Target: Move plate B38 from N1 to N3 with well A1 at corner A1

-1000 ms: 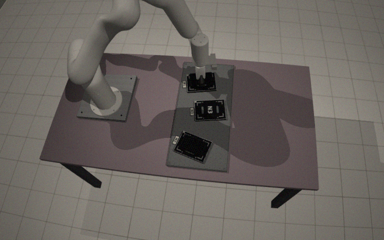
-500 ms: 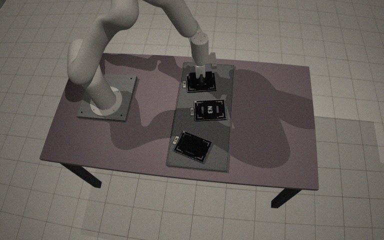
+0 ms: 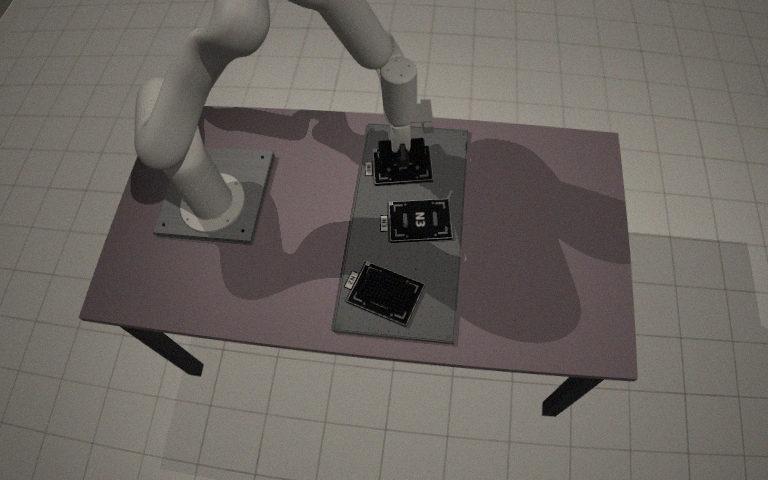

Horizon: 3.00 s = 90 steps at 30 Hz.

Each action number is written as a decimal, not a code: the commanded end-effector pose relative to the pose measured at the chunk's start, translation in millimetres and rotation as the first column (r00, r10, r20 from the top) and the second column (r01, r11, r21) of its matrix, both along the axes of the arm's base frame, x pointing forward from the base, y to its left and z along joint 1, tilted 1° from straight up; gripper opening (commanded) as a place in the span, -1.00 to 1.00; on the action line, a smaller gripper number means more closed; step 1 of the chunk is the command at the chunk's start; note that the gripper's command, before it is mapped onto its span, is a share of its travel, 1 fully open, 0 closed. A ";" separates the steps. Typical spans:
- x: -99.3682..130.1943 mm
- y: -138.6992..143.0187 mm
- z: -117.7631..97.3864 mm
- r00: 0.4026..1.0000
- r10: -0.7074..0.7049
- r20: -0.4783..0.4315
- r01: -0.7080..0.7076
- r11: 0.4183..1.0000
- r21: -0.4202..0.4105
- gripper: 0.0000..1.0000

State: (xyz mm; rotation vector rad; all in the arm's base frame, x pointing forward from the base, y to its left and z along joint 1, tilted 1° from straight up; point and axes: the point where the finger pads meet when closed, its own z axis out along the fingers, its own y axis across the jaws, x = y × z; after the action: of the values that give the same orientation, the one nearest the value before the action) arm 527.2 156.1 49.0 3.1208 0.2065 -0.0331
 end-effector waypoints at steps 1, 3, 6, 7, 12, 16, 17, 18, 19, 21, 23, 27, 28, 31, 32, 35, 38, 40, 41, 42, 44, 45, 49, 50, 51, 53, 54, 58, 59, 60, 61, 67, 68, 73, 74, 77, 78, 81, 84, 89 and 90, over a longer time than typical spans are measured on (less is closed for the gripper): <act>1.2 0.4 7.1 1.000 0.000 0.002 0.000 1.000 0.001 -1.00; 1.3 0.5 10.5 1.000 0.000 0.002 0.000 1.000 0.001 -1.00; 1.4 0.6 15.5 1.000 0.000 0.002 0.000 1.000 0.001 -1.00; 1.4 0.6 17.2 1.000 0.000 0.002 0.000 1.000 0.001 -1.00; 1.5 0.7 22.2 1.000 0.000 0.002 0.000 1.000 0.001 -1.00; 1.6 0.8 28.7 1.000 0.000 0.002 0.000 1.000 0.001 -1.00; 1.7 0.8 30.4 1.000 0.000 0.002 0.000 1.000 0.001 -1.00; 1.7 0.8 32.2 1.000 0.000 0.002 0.000 1.000 0.001 -1.00; 1.8 0.8 33.8 1.000 0.000 0.002 0.000 1.000 0.001 -1.00; 1.8 0.9 37.2 1.000 0.000 0.002 0.000 1.000 0.001 -1.00; 1.9 0.9 40.5 1.000 0.000 0.002 0.000 1.000 0.001 -1.00; 2.0 1.0 47.2 1.000 0.000 0.002 0.000 1.000 0.001 -1.00; 2.0 1.0 47.2 1.000 0.000 0.002 0.000 1.000 0.001 -1.00; 2.1 1.1 50.4 1.000 0.000 0.003 0.000 1.000 0.001 -1.00; 2.1 1.1 52.1 1.000 0.000 0.003 0.000 1.000 0.001 -1.00; 2.2 1.1 54.9 1.000 0.000 0.003 0.000 1.000 0.001 -1.00; 2.2 1.2 55.0 1.000 0.000 0.002 0.000 1.000 0.001 -1.00; 2.2 1.2 55.0 1.000 0.000 0.002 0.000 1.000 0.001 -1.00; 2.2 1.1 55.0 1.000 0.000 0.002 0.000 1.000 0.001 -1.00; 2.2 1.1 55.0 1.000 0.000 0.002 0.000 1.000 0.001 -1.00; 5.3 -8.4 55.1 1.000 -0.019 0.003 0.019 1.000 0.000 -1.00; 5.3 -8.4 55.1 1.000 -0.019 0.003 0.019 1.000 0.000 -1.00; 10.0 -22.6 55.2 1.000 -0.019 0.003 0.019 1.000 0.000 -1.00; 11.6 -27.4 55.2 1.000 -0.019 0.003 0.019 1.000 0.000 -1.00; 13.1 -32.1 55.3 1.000 -0.019 0.003 0.019 1.000 0.000 -1.00; 16.3 -41.6 55.3 1.000 -0.019 0.003 0.019 1.000 0.000 -1.00; 17.8 -46.4 55.4 1.000 -0.019 0.003 0.019 1.000 0.000 -1.00; 24.1 -65.4 55.6 1.000 -0.019 0.003 0.019 1.000 0.000 -1.00; 25.7 -70.2 55.6 1.000 -0.019 0.003 0.019 1.000 0.000 -1.00; 27.3 -74.9 55.6 1.000 -0.019 0.003 0.019 1.000 0.000 -1.00; 28.8 -79.7 55.7 1.000 -0.019 0.003 0.019 1.000 0.000 -1.00; 35.1 -98.7 55.9 1.000 -0.019 0.003 0.019 1.000 0.000 -1.00; 36.7 -103.5 55.9 1.000 -0.019 0.003 0.019 1.000 0.000 -1.00; 44.5 -127.3 56.1 1.000 -0.019 0.003 0.019 1.000 0.000 -1.00; 46.1 -132.0 56.2 1.000 -0.019 0.003 0.019 1.000 0.000 -1.00; 50.8 -146.3 56.3 1.000 -0.019 0.003 0.019 1.000 0.000 -1.00; 52.4 -151.0 56.3 1.000 -0.019 0.003 0.019 1.000 0.000 -1.00; 54.0 -155.8 56.4 1.000 -0.019 0.003 0.019 1.000 0.000 -1.00; 58.7 -170.1 56.5 1.000 -0.019 0.003 0.019 1.000 0.000 -1.00; 60.8 -176.4 56.6 1.000 -0.019 0.003 0.019 1.000 0.000 -1.00; 60.7 -176.3 56.6 1.000 -0.019 0.003 0.019 1.000 0.000 -1.00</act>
State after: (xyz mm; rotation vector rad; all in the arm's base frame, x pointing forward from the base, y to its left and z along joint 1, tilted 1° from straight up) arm 586.2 -18.5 104.5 3.1222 0.1760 -0.0320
